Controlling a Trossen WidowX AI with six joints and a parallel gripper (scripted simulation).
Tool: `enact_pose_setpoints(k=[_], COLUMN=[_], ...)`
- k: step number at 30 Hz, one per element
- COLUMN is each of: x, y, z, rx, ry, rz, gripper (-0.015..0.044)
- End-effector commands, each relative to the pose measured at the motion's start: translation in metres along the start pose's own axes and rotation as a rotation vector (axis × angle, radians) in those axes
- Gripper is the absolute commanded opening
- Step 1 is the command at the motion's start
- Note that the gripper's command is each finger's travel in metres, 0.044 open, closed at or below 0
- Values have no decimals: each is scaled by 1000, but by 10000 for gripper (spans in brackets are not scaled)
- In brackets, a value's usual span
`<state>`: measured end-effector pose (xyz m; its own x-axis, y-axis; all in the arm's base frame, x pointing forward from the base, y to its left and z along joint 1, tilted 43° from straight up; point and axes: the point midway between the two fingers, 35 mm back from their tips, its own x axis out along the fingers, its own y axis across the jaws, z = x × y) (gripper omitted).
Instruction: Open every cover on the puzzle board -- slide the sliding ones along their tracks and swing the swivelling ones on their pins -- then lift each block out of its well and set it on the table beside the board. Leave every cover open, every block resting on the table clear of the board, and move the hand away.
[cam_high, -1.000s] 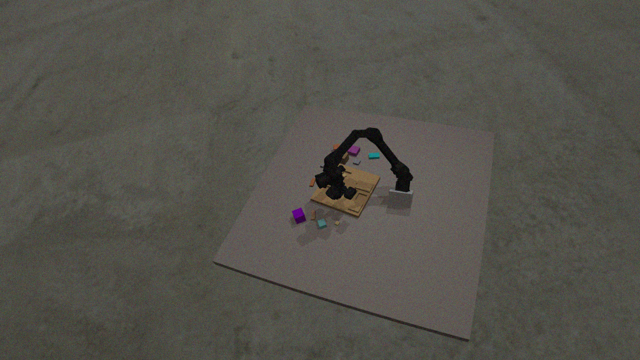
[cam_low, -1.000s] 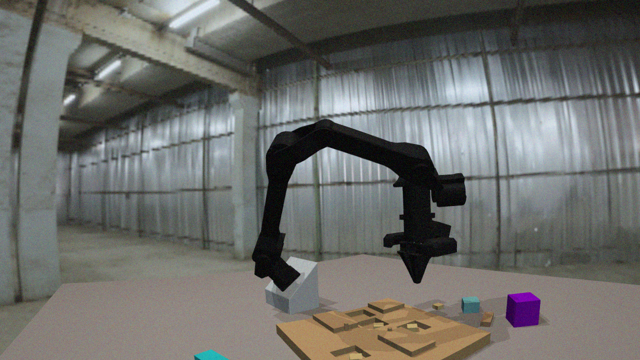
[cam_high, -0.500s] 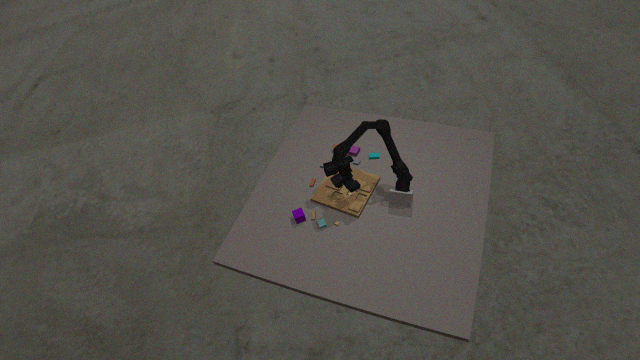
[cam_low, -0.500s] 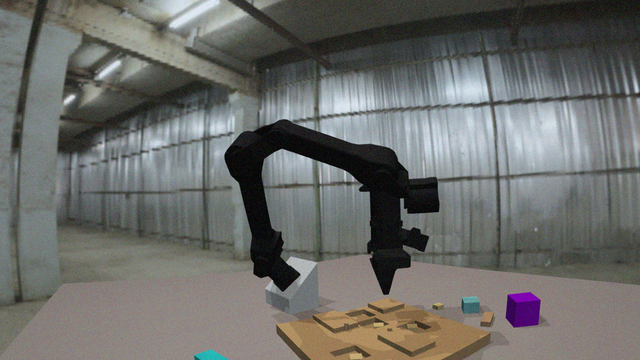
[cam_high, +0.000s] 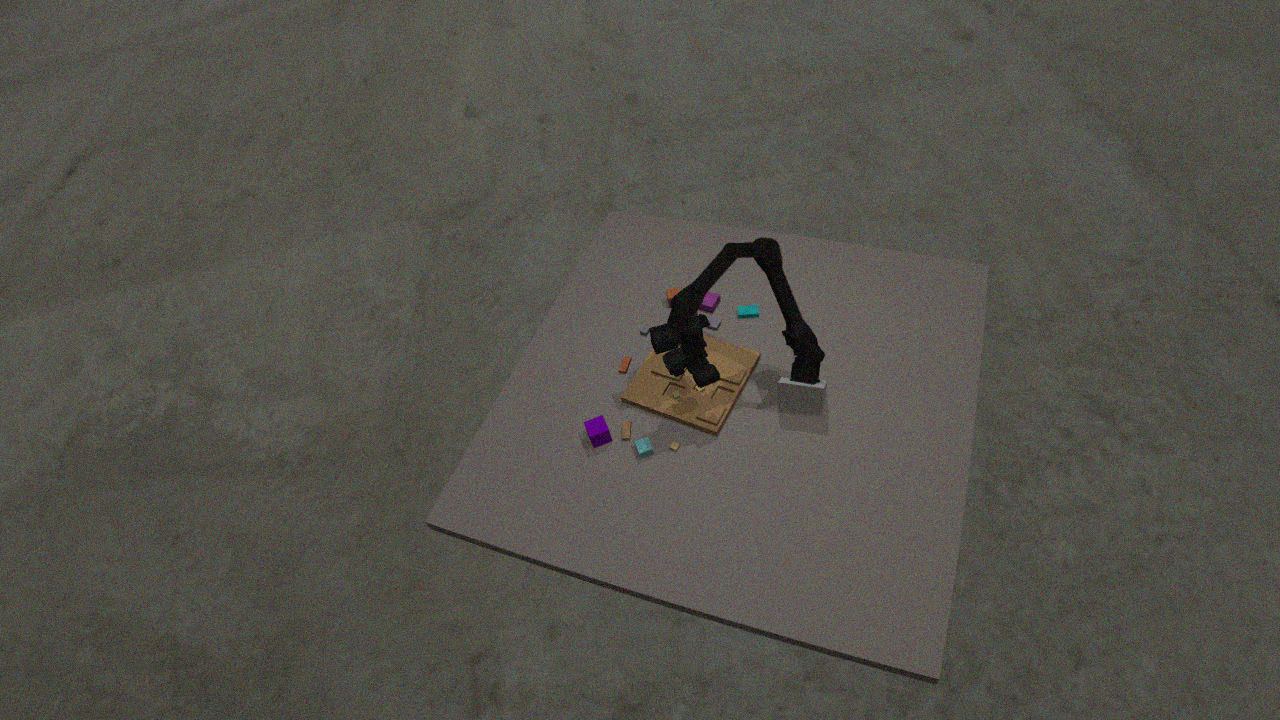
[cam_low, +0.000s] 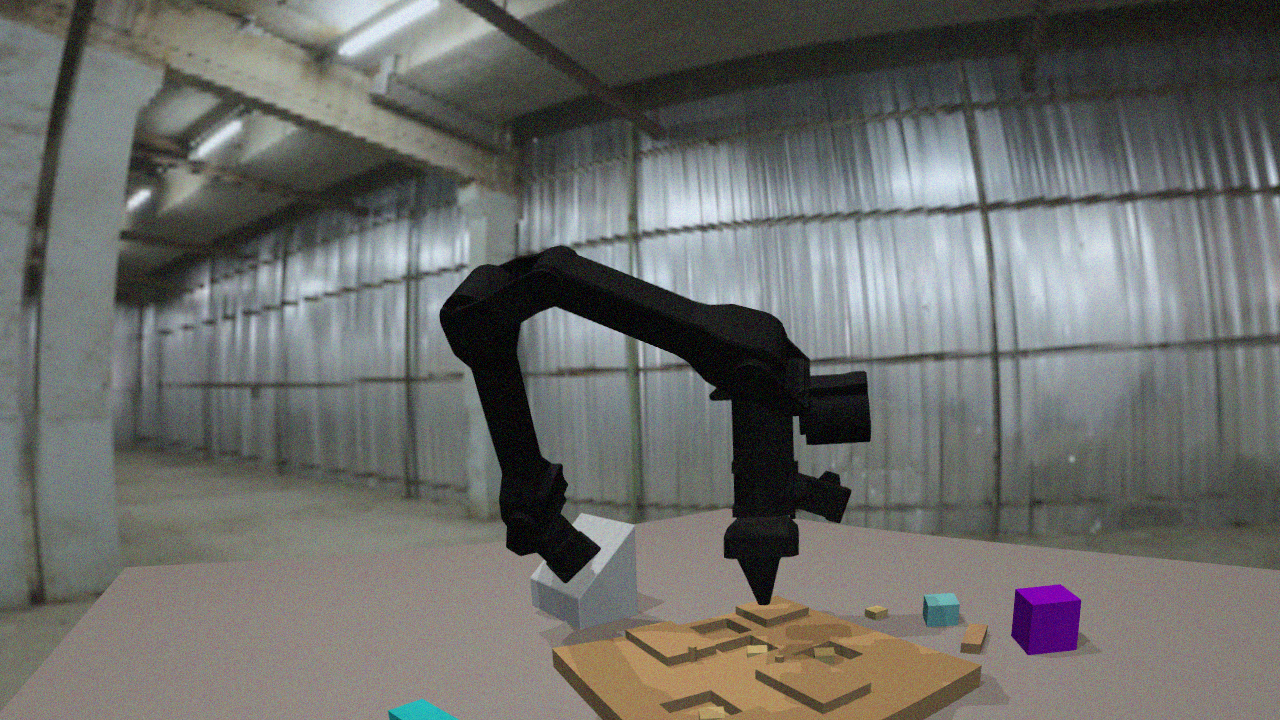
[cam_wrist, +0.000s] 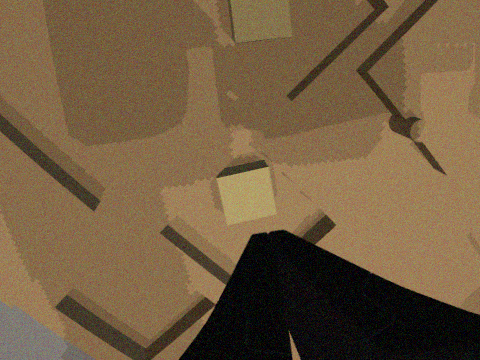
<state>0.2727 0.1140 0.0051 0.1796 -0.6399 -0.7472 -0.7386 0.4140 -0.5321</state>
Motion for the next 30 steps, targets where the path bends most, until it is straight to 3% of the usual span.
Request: enact_pose_setpoints(k=[1, 14, 30], x=[11, 38, 38], y=[0, -1, -1], z=[-2, -5, -6], rx=[245, 1470, 1472], ry=[8, 5, 5], rz=[-3, -11, -11], gripper=[0, 0, 0])
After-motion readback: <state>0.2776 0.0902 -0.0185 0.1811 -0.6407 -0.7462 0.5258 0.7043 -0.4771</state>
